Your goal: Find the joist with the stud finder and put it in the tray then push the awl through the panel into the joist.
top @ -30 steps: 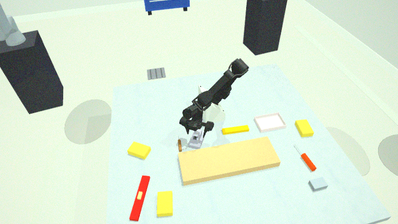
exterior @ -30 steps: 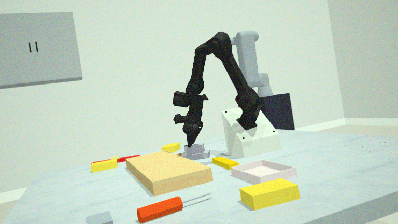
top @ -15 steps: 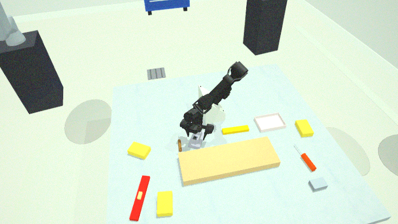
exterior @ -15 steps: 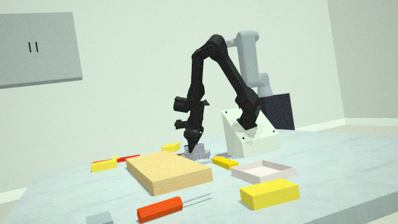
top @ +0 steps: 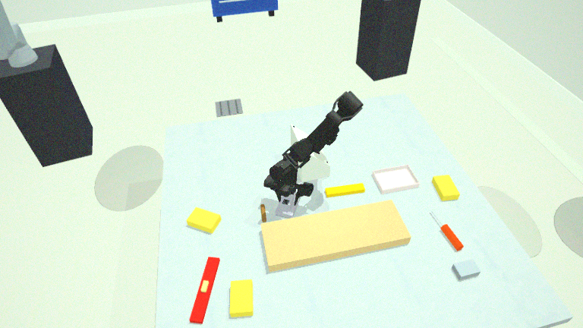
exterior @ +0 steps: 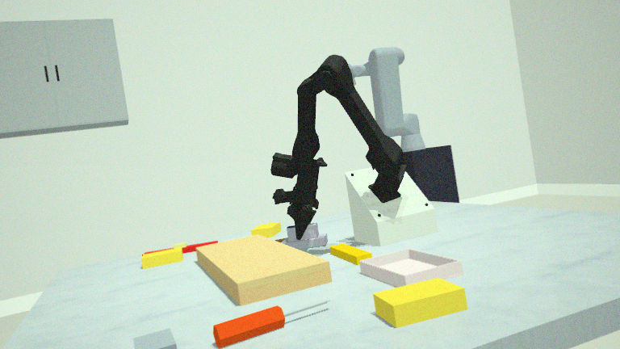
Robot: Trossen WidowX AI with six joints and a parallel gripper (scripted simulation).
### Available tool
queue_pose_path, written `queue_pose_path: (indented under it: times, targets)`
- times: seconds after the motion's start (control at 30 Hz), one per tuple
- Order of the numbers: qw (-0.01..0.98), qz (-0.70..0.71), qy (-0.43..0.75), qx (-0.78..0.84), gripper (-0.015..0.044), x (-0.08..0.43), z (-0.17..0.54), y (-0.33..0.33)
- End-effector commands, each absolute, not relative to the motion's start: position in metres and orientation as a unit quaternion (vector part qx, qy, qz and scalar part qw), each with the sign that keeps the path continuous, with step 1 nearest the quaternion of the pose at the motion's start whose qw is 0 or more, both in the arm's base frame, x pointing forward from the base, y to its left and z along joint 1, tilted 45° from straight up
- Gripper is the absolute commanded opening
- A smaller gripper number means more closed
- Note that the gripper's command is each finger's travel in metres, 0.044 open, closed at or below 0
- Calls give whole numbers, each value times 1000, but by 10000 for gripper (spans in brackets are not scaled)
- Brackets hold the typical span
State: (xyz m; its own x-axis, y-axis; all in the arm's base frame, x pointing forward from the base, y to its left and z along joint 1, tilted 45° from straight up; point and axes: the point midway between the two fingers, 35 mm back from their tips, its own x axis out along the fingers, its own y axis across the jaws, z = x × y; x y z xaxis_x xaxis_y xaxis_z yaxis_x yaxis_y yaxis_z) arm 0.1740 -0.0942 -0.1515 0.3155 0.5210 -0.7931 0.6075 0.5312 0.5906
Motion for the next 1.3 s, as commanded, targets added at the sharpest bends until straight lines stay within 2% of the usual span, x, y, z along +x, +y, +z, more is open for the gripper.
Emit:
queue_pose_path:
  times: [0.0,0.53,0.73,1.27]
  targets:
    - [649,-33,583,487,268,174,-152,-93]
    - [649,-33,583,487,162,174,-152,-93]
    - [650,-35,583,487,4,175,-141,-108]
    - [649,-35,584,486,0,163,-78,-165]
